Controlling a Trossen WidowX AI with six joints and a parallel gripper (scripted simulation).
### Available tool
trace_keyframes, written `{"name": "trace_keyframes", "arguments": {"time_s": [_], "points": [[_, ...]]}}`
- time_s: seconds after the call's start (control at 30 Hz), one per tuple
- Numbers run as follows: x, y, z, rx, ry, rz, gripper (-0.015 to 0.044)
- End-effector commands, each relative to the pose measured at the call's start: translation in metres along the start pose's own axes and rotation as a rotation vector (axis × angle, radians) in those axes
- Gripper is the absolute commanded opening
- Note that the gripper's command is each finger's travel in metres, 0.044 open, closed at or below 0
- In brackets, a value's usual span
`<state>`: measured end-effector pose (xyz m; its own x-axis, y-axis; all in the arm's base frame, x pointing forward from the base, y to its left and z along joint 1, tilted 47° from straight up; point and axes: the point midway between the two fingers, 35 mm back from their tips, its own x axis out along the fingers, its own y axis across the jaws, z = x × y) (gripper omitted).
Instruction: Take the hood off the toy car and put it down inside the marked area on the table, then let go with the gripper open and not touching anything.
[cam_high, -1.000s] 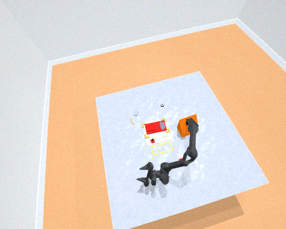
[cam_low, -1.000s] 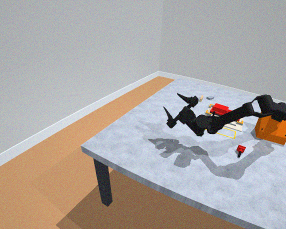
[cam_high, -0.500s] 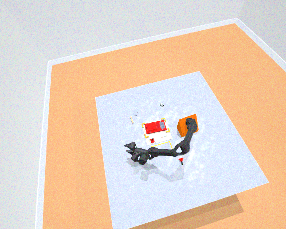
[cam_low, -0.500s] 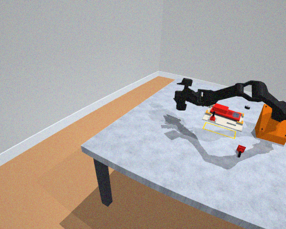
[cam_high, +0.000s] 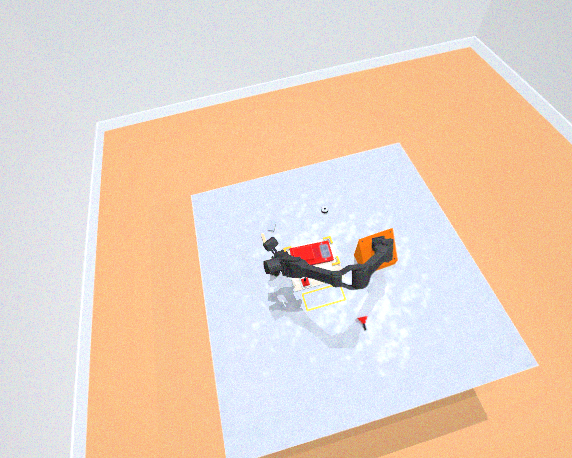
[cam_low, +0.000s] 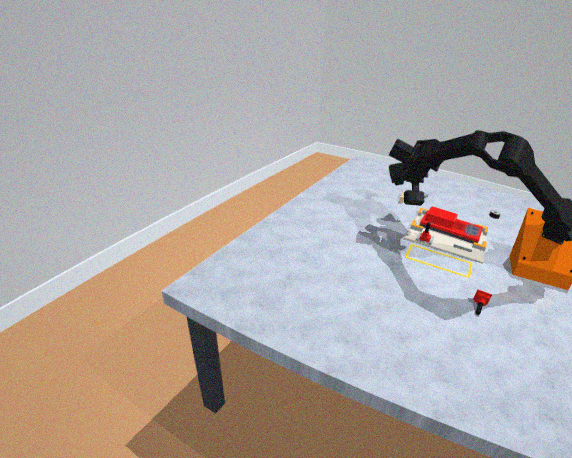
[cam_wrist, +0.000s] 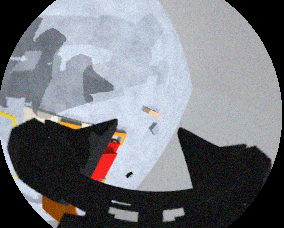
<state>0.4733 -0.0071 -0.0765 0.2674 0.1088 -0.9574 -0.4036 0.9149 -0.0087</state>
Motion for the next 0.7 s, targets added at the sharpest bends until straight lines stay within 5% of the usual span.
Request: {"name": "trace_keyframes", "arguments": {"time_s": [0.0,0.23,0.67], "points": [[-0.005,0.01,-0.072,0.159,0.139,0.325,0.044],[-0.046,0.029,-0.123,0.482,0.196,0.746,0.044],[-0.047,0.03,-0.124,0.492,0.196,0.757,0.044]]}}
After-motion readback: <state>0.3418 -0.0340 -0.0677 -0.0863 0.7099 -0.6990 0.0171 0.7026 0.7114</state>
